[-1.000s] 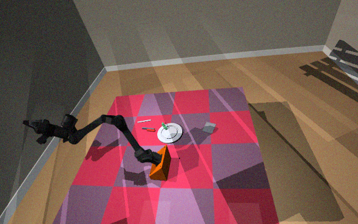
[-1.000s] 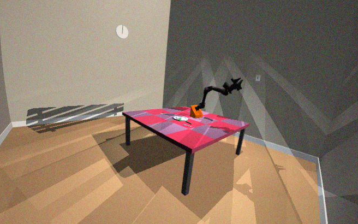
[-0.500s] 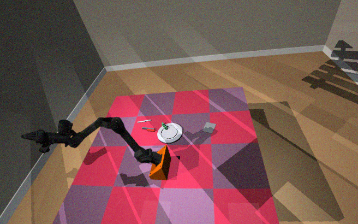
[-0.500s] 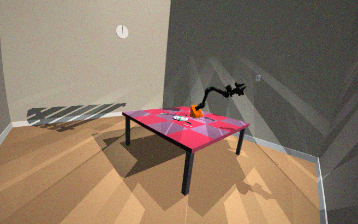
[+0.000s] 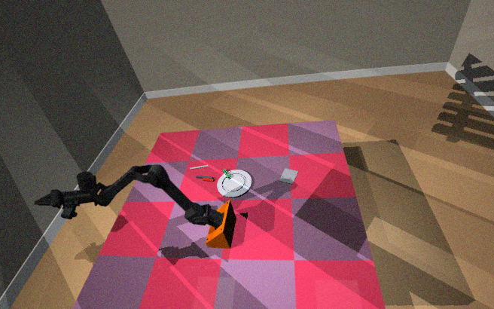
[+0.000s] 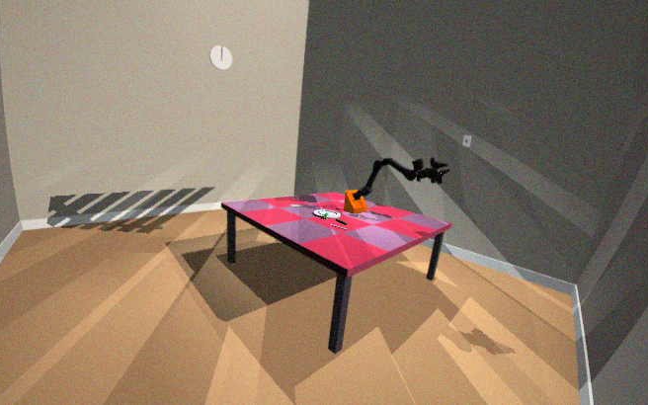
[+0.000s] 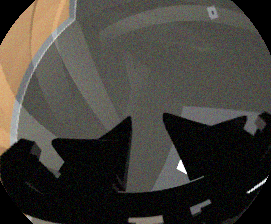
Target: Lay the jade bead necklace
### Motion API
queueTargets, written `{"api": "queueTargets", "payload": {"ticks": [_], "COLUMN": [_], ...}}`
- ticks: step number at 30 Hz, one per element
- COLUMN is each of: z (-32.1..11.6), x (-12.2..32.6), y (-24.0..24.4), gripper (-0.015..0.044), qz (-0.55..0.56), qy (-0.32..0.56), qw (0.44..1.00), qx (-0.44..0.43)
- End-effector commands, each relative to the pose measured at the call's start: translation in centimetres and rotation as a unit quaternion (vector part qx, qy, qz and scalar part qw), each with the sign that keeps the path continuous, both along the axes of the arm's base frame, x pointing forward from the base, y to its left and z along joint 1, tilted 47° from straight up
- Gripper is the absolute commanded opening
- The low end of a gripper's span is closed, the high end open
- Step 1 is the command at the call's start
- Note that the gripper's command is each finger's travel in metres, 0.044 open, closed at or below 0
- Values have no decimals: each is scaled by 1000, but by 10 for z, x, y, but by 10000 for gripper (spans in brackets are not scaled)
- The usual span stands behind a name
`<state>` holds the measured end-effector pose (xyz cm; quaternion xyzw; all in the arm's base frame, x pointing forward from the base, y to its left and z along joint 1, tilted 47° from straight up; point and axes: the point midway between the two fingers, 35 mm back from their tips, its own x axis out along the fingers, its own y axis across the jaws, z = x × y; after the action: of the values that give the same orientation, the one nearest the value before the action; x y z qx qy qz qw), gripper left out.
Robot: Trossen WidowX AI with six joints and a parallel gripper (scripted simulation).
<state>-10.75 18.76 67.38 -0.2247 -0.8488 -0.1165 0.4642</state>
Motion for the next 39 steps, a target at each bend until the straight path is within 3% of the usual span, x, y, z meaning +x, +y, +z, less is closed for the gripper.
{"api": "queueTargets", "payload": {"ticks": [1, 20, 39], "z": [-7, -52, -116], "x": [4, 51, 139], "y": [19, 114, 186], "gripper": [200, 200, 200], "qz": [-6, -49, -85], "qy": [-6, 7, 87], "qw": [999, 978, 922], "qx": [-31, -201, -368]}}
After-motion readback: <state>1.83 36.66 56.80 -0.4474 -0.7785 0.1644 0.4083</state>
